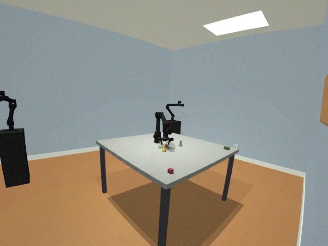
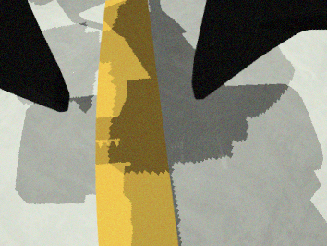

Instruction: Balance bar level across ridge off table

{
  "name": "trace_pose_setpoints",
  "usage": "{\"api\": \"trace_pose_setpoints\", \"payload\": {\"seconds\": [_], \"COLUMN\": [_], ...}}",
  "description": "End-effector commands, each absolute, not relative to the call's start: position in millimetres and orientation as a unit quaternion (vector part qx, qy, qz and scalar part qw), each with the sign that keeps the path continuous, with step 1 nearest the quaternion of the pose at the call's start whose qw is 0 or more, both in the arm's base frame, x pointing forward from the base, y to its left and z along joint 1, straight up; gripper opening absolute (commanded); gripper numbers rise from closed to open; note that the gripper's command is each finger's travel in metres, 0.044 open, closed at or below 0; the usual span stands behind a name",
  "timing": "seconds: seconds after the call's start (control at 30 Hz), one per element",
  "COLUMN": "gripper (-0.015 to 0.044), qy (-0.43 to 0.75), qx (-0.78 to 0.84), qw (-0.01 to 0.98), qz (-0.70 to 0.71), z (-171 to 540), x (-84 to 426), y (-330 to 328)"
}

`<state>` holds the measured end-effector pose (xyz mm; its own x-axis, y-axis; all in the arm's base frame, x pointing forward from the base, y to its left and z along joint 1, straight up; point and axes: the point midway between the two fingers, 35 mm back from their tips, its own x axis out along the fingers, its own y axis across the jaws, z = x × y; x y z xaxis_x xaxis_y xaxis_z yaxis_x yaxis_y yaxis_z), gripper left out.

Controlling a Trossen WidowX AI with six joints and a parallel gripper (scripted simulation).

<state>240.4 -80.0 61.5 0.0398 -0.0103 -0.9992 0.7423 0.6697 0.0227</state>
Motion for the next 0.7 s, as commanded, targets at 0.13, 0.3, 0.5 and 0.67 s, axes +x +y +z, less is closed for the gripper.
{"api": "trace_pose_setpoints", "payload": {"seconds": [0.13,0.3,0.5,0.67], "gripper": [0.0315,0.0315,0.0315,0.0315], "qy": [0.637,0.637,0.637,0.637], "qx": [0.287,0.287,0.287,0.287], "qw": [0.656,0.656,0.656,0.656], "qz": [-0.285,-0.285,-0.285,-0.285], "z": [46.7,46.7,46.7,46.7], "x": [238.6,238.6,238.6,238.6], "y": [-79.8,-79.8,-79.8,-79.8]}}
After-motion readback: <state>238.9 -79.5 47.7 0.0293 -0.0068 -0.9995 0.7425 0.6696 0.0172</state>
